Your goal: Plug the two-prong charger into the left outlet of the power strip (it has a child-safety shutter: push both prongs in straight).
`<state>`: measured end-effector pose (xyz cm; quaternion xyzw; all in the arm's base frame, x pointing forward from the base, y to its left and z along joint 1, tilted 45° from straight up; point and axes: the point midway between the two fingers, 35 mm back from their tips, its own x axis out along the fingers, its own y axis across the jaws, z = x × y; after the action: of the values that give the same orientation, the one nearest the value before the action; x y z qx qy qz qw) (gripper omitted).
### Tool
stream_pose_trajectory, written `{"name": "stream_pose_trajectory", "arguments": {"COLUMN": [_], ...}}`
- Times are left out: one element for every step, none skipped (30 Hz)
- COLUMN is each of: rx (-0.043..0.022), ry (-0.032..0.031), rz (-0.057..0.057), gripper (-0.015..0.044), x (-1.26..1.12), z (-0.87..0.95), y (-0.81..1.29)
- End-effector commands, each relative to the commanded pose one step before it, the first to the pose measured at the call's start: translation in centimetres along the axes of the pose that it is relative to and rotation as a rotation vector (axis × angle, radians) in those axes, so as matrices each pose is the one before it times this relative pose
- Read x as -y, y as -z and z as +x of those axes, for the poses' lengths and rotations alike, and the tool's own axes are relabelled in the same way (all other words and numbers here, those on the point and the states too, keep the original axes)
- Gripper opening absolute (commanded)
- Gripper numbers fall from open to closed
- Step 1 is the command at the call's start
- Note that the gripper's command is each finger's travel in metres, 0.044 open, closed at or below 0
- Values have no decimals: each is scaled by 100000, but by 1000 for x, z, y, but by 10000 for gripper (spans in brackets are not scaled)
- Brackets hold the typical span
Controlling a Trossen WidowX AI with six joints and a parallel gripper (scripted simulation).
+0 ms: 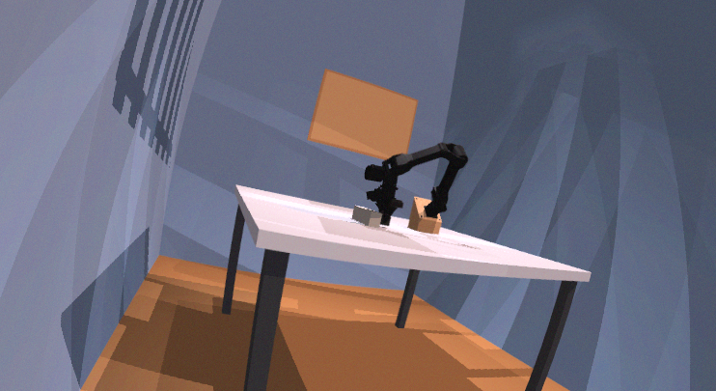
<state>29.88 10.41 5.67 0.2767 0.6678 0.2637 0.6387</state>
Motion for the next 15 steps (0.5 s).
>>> {"name": "stream_pose_trajectory", "arguments": {"rx": [-296,1,1,1,1,1,1,1,2,1,1,1,2,2,1], "ry": [-346,0,0,0,0,0,0,0,0,0,0,0,0,0,0], "rz": [513,-1,-1,-1,-1,-1,-1,-1,-2,-1,-1,-1,-2,-2,-1], "gripper": [0,0,0,0,0,0,0,0,0,0,0,0,0,0,0], "x": [16,1,1,1,0,0,0,0,0,0,-1,-1,-1,-1,-1], "z": [40,-2,-3,-3,-3,-4,-5,-5,-5,-5,-4,-4,-4,-4,-3], "y": [-50,-14,-19,-23,-27,-30,-36,-36,-39,-37,-34,-32,-37,-37,-35]}}
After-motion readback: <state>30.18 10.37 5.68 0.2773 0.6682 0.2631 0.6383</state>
